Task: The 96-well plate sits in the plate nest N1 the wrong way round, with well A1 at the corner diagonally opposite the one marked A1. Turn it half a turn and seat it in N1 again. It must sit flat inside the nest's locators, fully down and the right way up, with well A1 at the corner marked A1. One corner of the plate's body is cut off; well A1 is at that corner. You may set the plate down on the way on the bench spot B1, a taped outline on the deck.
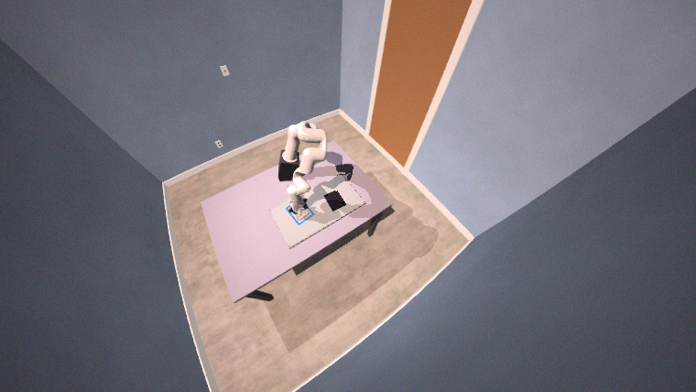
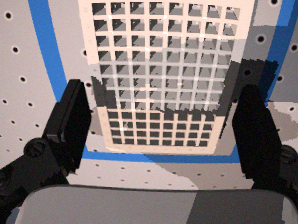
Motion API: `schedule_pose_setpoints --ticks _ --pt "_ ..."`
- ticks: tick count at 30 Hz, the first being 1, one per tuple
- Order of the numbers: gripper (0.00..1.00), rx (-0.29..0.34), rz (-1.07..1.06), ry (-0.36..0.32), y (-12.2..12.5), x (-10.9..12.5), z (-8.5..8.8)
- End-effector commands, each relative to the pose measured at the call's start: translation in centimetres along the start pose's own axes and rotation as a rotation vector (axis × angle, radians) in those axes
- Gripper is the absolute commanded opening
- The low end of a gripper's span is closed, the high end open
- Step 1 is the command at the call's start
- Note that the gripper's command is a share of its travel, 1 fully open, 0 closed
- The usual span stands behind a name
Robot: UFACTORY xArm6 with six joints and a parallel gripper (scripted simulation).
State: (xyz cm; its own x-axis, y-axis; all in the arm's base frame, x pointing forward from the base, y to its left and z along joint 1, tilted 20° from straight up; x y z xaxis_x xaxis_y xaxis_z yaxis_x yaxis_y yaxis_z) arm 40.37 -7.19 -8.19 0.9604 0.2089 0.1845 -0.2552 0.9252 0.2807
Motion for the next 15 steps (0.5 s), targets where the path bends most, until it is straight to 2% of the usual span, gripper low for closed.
schedule_pose_setpoints --ticks 1,15 --pt "1.0 -0.002 0.0 -0.003 -0.05 0.1 -0.22" --pt "1.0 -0.002 0.0 -0.003 -0.05 0.1 -1.02"
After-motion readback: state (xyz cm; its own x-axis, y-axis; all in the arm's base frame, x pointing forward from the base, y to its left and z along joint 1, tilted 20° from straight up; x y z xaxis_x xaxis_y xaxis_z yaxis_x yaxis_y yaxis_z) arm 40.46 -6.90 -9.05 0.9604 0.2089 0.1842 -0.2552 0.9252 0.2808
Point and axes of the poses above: the point where the finger pads meet when closed, its own z axis back along the fingers, its own y axis across the jaws, x = y × z, the point moved 7 cm from there along z, back along the fingers, and after that the axes turned 2 degrees about z, right-handed, at the moved point
